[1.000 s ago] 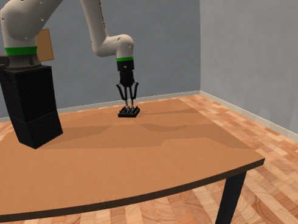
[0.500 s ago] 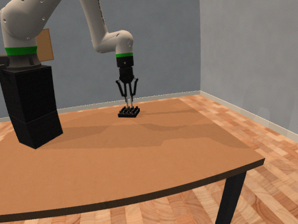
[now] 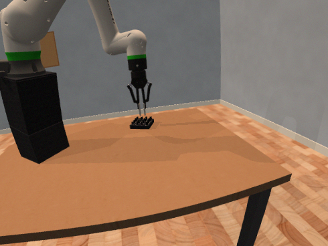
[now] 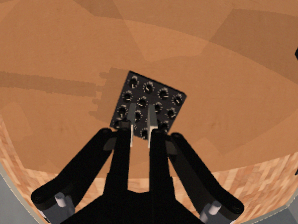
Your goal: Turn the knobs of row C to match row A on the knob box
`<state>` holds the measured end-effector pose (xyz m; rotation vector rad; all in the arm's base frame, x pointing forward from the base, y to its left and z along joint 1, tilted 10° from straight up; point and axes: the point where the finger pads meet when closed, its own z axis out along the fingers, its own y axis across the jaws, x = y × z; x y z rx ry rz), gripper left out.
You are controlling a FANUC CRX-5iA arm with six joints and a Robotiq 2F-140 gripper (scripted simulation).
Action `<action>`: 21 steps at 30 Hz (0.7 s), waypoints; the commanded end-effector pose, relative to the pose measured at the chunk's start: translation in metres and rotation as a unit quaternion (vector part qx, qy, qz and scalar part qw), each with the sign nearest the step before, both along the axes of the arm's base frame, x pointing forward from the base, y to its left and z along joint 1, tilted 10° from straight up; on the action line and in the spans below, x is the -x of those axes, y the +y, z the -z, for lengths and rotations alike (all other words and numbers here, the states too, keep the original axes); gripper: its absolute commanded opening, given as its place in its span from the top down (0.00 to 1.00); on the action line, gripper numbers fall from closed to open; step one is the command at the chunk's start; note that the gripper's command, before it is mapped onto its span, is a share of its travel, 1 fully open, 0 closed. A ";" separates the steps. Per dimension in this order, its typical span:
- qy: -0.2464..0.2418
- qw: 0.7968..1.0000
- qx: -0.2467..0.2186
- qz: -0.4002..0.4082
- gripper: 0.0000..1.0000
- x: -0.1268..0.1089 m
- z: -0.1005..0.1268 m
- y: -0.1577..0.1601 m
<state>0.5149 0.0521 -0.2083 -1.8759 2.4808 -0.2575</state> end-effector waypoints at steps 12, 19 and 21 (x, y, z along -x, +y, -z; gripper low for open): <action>0.000 1.000 0.000 0.000 0.00 0.000 -0.006 0.001; 0.000 1.000 0.000 0.000 0.00 0.004 -0.036 0.004; 0.000 1.000 0.000 0.000 0.00 0.004 -0.036 0.004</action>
